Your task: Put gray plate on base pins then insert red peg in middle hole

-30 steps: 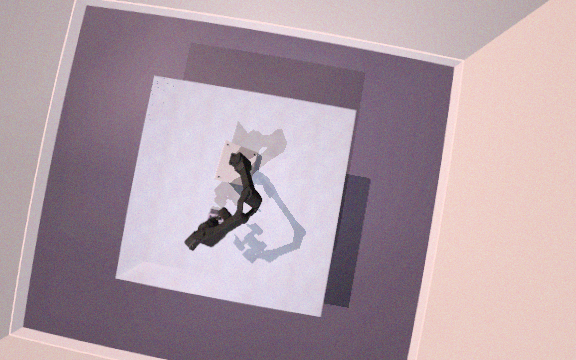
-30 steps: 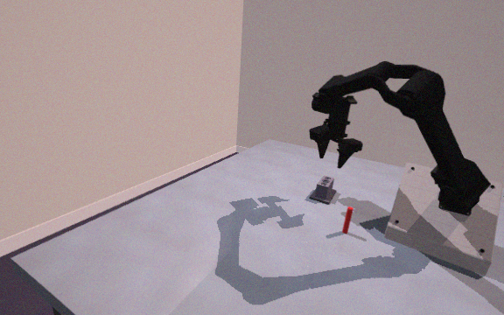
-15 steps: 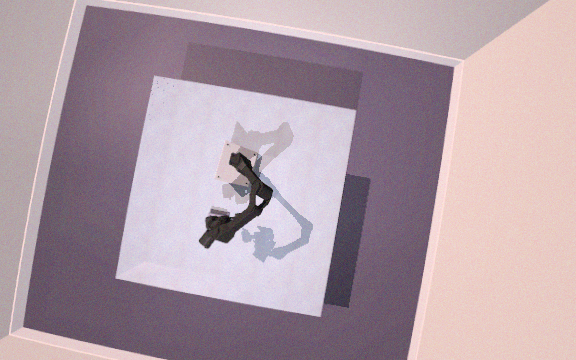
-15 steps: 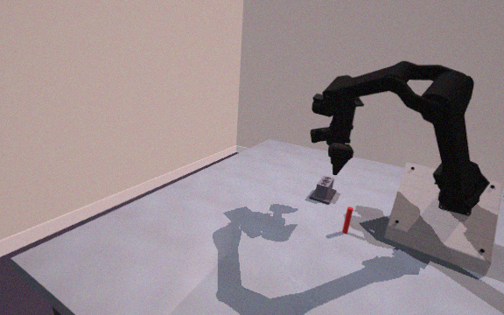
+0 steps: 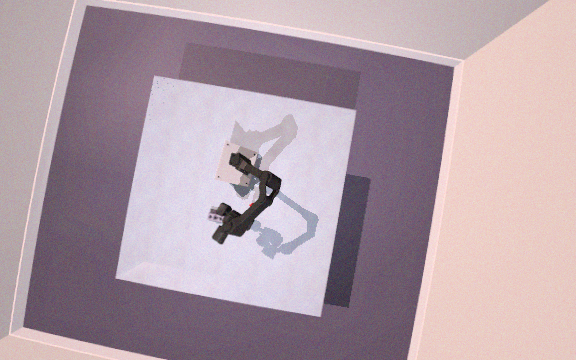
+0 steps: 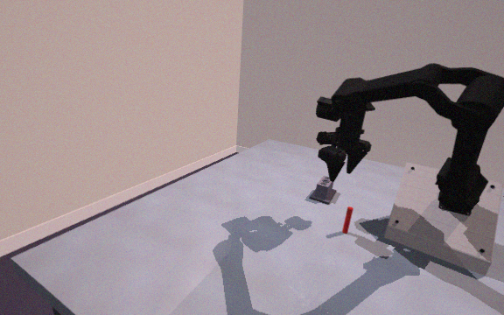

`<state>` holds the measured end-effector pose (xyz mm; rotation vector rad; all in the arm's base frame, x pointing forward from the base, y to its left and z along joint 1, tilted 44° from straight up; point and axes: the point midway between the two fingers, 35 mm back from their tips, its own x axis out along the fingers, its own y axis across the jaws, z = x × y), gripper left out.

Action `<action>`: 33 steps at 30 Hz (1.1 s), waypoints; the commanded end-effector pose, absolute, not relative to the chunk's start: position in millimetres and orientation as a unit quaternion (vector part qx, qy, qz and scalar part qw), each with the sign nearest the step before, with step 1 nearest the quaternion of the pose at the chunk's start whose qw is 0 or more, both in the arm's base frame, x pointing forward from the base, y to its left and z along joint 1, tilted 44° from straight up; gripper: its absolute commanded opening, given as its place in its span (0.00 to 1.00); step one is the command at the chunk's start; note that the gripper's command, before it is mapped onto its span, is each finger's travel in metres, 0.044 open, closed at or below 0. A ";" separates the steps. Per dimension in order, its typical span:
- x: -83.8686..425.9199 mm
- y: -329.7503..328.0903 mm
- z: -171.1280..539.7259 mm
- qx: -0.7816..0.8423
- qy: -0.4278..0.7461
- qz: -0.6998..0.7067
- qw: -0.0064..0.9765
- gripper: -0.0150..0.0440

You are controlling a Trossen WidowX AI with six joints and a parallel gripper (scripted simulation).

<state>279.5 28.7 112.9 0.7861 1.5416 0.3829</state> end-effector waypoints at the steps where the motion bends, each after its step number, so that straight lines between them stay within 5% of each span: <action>1: 234.6 62.6 133.3 0.558 0.689 -0.079 0.456 1.00; 33: 232.4 86.2 110.6 0.569 0.687 -0.095 0.442 1.00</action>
